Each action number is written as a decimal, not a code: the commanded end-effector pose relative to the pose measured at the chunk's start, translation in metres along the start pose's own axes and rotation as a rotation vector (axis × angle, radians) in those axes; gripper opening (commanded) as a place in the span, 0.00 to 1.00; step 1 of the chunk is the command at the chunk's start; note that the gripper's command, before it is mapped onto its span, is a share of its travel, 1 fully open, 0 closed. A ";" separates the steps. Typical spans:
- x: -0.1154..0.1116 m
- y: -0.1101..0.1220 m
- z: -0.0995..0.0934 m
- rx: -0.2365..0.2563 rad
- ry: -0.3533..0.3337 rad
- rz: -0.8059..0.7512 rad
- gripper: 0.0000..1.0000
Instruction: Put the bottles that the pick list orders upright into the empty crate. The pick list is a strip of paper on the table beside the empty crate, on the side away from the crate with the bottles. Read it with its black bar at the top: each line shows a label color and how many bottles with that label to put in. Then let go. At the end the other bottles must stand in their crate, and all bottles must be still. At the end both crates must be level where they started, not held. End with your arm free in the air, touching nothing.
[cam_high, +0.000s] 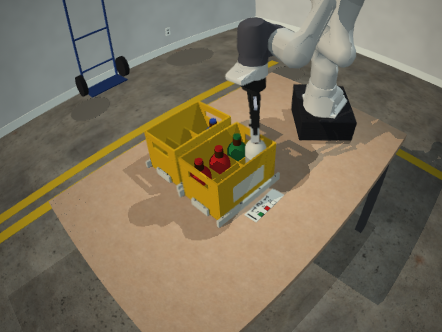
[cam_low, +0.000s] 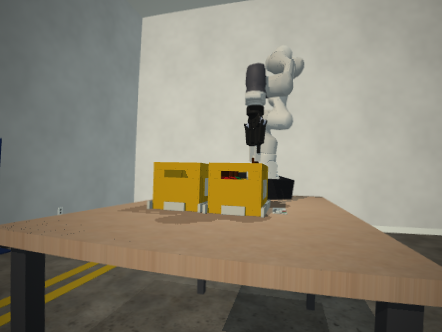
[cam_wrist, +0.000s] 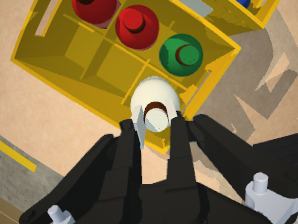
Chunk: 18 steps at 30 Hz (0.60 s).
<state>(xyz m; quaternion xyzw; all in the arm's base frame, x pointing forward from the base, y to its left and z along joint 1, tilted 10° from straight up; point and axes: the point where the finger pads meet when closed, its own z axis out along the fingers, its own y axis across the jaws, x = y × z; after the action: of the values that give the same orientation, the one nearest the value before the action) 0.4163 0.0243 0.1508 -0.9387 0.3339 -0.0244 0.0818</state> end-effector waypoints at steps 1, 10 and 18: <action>0.004 -0.004 0.001 0.009 0.015 -0.006 0.00; 0.004 -0.004 0.008 0.009 0.015 -0.006 0.00; 0.004 -0.004 0.016 0.009 0.015 -0.006 0.00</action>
<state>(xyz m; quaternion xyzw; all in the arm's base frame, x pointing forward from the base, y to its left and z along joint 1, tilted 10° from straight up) 0.4181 0.0264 0.1351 -0.9387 0.3339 -0.0243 0.0819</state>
